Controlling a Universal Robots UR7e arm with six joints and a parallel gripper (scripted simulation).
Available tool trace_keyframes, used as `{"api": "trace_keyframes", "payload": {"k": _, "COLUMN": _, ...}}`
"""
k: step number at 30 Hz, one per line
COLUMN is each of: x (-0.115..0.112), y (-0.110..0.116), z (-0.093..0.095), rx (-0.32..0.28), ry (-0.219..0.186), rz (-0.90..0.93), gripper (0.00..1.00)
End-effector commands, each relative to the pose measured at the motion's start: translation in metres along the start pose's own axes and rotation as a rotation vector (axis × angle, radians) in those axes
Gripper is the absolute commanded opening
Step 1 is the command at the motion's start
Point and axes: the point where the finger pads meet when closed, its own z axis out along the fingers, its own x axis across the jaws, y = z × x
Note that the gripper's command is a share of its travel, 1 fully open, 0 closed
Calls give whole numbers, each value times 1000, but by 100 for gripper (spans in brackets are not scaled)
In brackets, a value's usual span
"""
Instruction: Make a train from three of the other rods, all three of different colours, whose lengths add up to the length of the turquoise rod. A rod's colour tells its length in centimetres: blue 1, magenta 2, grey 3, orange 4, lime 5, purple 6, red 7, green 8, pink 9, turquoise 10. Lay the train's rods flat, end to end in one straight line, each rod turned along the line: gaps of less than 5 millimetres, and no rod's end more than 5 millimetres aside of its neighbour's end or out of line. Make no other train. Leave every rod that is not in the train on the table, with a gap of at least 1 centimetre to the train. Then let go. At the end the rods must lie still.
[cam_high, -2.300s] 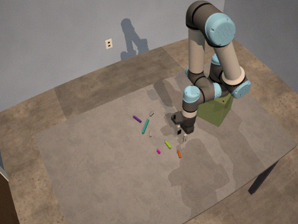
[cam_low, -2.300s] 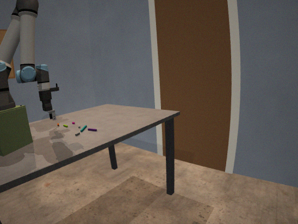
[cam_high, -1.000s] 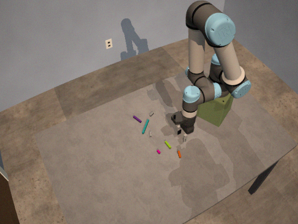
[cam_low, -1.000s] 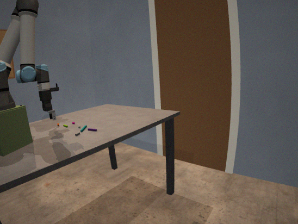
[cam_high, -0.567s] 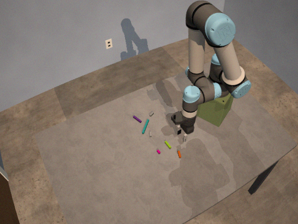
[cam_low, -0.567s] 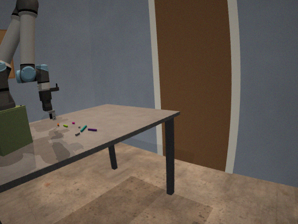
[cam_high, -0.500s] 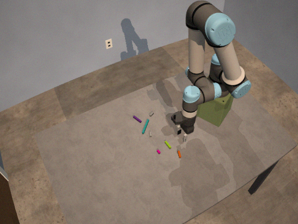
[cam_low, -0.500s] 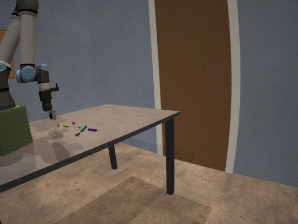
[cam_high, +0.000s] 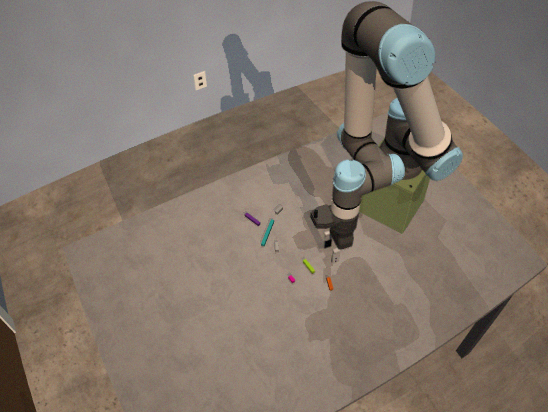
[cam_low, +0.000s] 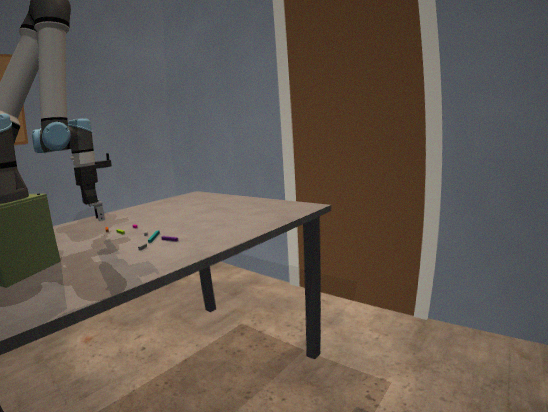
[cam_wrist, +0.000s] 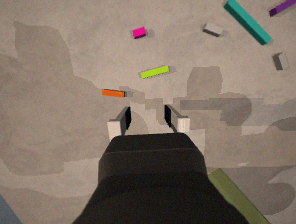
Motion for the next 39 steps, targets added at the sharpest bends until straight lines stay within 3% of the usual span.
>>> {"api": "trace_keyframes", "payload": {"k": 1, "x": -1, "y": -6, "z": 0, "rx": 1, "ry": 0, "rz": 104, "gripper": 100}}
{"api": "trace_keyframes", "payload": {"k": 15, "x": -5, "y": -28, "z": -1, "rx": 1, "ry": -1, "rz": 555, "gripper": 100}}
{"api": "trace_keyframes", "payload": {"k": 39, "x": -6, "y": -31, "z": -1, "rx": 1, "ry": -1, "rz": 617, "gripper": 100}}
